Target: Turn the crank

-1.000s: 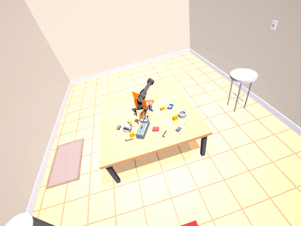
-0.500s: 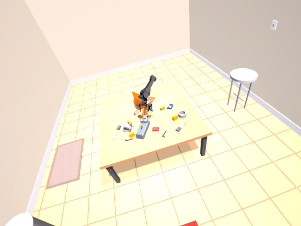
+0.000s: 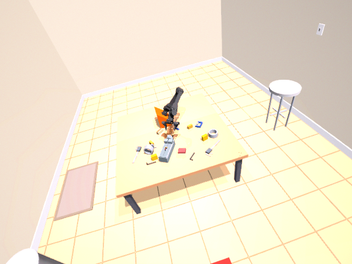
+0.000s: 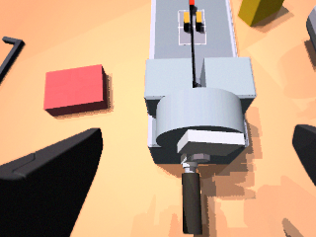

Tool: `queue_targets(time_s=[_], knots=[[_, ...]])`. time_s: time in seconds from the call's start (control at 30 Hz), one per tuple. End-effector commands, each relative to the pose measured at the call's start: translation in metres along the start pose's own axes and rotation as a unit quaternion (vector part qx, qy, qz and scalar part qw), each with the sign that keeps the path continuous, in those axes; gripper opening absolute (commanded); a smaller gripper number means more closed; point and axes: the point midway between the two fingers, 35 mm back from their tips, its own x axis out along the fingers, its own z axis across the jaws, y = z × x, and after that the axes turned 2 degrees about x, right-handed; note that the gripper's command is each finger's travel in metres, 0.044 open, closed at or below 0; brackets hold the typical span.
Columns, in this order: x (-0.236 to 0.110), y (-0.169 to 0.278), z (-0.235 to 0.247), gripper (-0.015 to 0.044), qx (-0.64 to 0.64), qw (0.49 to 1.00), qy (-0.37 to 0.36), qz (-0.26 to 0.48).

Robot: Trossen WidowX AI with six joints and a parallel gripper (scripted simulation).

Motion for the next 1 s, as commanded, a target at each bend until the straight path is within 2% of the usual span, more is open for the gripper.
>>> queue_targets(time_s=[0.0, 0.3, 0.97], knots=[[0.018, 0.019, -0.004, 0.0440, 0.003, 1.000, 0.006, 0.006], [0.047, 0.058, -0.006, 0.0440, 0.005, 1.000, 0.004, 0.006], [0.068, 0.077, -0.006, 0.0440, 0.005, 1.000, 0.004, 0.006]])
